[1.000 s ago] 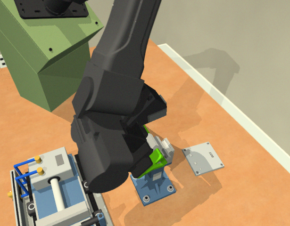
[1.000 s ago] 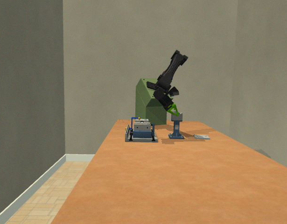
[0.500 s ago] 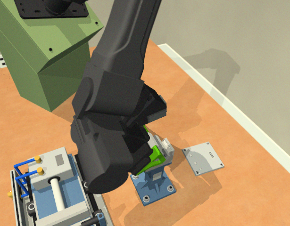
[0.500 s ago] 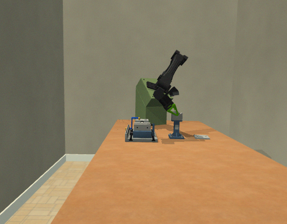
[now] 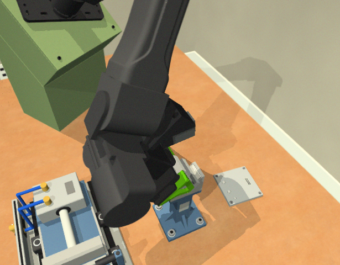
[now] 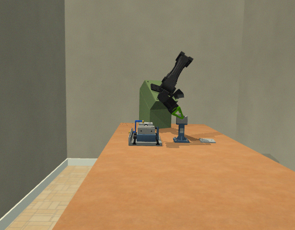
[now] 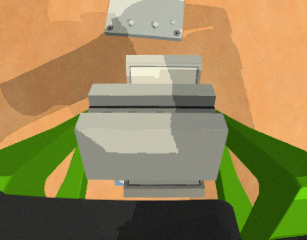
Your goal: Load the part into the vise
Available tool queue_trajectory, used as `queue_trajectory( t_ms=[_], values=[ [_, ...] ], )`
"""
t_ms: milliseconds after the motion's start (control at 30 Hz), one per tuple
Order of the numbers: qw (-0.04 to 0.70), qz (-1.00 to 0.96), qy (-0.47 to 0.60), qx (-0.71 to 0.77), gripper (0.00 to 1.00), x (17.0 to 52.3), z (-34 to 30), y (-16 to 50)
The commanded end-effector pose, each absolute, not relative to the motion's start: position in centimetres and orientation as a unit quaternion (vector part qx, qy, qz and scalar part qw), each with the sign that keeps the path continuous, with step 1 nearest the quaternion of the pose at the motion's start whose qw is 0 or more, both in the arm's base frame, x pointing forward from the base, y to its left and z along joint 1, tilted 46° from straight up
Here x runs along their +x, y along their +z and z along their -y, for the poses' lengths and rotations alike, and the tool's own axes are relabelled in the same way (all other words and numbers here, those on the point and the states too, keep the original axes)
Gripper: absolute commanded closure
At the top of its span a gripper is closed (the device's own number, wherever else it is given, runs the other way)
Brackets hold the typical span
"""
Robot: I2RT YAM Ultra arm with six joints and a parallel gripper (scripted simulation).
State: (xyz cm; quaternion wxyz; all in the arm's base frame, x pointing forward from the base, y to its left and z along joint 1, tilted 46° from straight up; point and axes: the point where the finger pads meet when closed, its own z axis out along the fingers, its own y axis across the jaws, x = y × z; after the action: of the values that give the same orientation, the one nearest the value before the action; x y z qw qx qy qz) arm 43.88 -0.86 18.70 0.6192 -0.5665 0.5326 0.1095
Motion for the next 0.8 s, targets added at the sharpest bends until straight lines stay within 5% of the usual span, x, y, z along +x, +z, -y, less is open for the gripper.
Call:
queue_trajectory(
  t_ms=[0,767],
  values=[
    [0.63,-0.524,0.1,-0.565,1.0,44.04,1.85,19.81],
    [0.632,-0.519,0.093,-0.568,1.0,43.59,1.73,20.75]
  ],
)
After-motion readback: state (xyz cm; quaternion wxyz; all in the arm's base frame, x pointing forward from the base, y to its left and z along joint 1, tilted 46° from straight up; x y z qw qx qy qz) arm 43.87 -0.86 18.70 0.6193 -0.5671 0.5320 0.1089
